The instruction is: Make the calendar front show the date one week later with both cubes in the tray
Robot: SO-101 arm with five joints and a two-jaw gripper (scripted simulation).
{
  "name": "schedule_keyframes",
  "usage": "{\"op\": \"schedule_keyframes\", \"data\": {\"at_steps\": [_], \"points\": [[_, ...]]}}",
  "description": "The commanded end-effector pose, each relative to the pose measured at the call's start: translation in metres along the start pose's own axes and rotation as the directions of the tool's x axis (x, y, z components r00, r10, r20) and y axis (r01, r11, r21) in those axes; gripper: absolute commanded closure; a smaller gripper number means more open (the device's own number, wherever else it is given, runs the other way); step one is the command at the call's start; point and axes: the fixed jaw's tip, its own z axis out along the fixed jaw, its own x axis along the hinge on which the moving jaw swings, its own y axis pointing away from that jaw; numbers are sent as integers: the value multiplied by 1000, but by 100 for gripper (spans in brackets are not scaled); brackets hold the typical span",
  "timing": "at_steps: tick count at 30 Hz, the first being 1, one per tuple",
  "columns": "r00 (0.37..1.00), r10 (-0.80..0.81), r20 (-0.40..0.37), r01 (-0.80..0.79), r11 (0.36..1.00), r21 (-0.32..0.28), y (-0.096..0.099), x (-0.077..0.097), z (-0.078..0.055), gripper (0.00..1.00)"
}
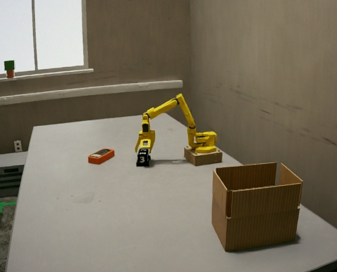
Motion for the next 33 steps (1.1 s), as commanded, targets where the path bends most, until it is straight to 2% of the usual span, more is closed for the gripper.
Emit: {"op": "schedule_keyframes", "data": {"at_steps": [1, 3, 5, 11, 15, 33], "points": [[1000, 2, 2, -2, 1000, 15, -3, -2, -15, 64], [1000, 2, 2, -2, 1000, 15, -3, -2, -22, 64], [1000, 2, 2, -2, 1000, 15, -3, -2, -22, 64], [1000, 2, 2, -2, 1000, 15, -2, -2, -43, 64], [1000, 2, 2, -2, 1000, 15, -1, -2, -50, 64], [1000, 2, 2, -2, 1000, 15, 0, -1, -53, 64]]}}
